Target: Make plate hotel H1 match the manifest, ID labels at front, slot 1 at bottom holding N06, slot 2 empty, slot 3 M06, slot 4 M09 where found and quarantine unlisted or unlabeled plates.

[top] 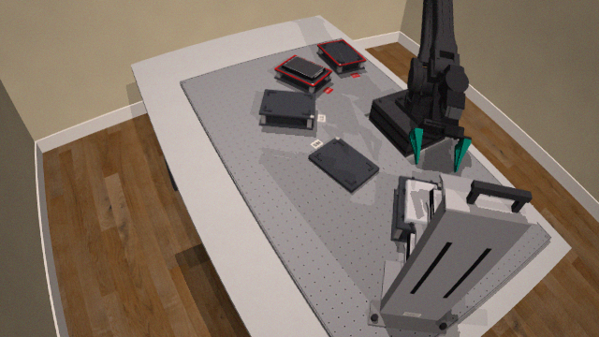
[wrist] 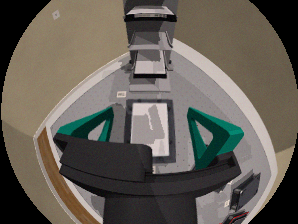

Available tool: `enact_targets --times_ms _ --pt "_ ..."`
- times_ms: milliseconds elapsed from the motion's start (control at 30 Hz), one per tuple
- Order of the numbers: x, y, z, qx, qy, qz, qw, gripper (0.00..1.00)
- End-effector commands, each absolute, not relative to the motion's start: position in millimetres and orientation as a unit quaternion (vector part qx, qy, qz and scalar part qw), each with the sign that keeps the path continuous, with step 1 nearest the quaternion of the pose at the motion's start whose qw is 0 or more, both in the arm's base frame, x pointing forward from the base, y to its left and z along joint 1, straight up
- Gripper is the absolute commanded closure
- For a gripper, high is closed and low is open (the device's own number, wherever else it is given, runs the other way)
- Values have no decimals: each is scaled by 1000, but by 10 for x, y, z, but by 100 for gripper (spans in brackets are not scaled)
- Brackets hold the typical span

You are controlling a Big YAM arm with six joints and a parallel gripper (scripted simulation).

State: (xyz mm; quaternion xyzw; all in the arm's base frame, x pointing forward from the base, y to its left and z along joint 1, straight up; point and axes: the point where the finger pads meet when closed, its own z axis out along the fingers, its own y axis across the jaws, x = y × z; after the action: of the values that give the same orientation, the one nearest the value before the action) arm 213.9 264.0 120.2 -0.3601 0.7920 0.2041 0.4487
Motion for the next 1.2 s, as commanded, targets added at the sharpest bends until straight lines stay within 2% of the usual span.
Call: enact_targets --times_ms 0,400,567,1167 --pt "2204 2769 1402 -351 779 221 471 0" --pt "2164 2722 888 -353 784 216 463 0" --pt "2257 2841 1146 -346 769 229 486 0" --pt "2235 2780 1018 -352 778 218 473 0"
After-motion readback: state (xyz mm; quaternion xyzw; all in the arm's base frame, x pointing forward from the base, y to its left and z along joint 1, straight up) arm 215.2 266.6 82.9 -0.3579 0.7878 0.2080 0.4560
